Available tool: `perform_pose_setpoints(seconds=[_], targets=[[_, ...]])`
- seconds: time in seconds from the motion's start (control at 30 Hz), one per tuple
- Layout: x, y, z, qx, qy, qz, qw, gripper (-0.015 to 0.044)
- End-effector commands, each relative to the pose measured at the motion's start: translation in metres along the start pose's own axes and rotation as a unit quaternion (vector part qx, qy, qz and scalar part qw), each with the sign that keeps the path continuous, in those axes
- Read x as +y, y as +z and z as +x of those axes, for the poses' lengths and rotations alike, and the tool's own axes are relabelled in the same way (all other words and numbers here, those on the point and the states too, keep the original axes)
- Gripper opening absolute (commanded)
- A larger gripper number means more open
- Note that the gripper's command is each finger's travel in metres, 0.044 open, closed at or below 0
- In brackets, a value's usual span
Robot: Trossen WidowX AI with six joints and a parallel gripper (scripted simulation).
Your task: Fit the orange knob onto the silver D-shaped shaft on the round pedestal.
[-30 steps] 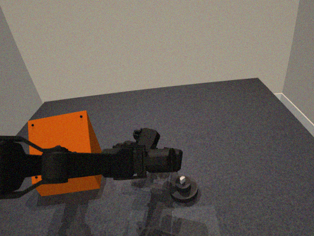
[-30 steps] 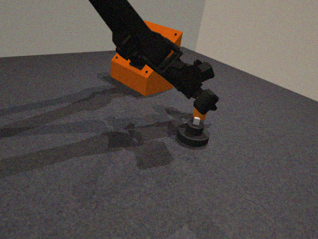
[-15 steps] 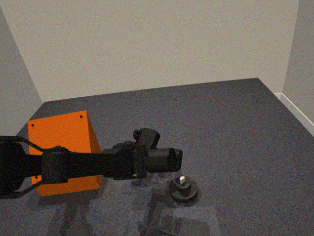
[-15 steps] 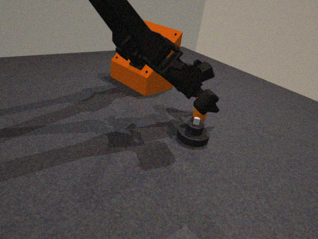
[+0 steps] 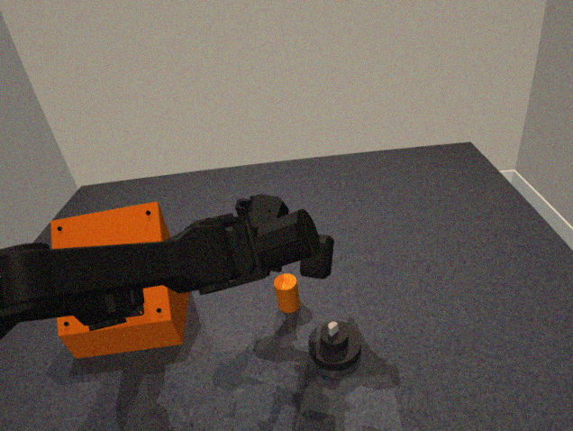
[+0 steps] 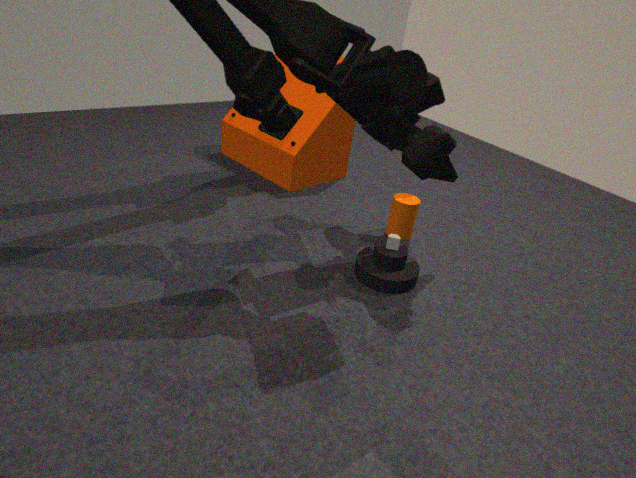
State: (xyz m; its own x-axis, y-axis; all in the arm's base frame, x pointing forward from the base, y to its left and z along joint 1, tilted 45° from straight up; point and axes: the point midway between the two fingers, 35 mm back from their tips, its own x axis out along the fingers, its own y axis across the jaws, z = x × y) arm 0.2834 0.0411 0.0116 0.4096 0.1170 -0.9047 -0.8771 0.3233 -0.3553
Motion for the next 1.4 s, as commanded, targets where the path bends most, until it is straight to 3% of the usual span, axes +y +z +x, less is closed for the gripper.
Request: perform_pose_setpoints(seconds=[0.0, 0.1, 0.3, 0.53, 0.87, 1.0, 1.17, 1.37], targets=[[0.004, 0.005, -0.007, 0.007, 0.004, 0.007, 1.000, 0.0440], [0.005, 0.004, -0.005, 0.030, 0.017, 0.017, 0.999, 0.0440], [0.015, 0.001, -0.003, 0.248, 0.075, 0.057, 0.964, 0.0440], [0.005, 0.018, -0.021, 0.459, 0.010, 0.009, 0.888, 0.0440], [0.004, 0.019, -0.022, 0.463, 0.007, 0.006, 0.886, 0.0440], [0.004, 0.019, -0.022, 0.461, 0.049, -0.075, 0.883, 0.0440], [0.004, 0.019, -0.022, 0.460, 0.053, -0.082, 0.882, 0.0440], [0.004, -0.010, -0.002, 0.459, 0.064, -0.103, 0.880, 0.0440]])
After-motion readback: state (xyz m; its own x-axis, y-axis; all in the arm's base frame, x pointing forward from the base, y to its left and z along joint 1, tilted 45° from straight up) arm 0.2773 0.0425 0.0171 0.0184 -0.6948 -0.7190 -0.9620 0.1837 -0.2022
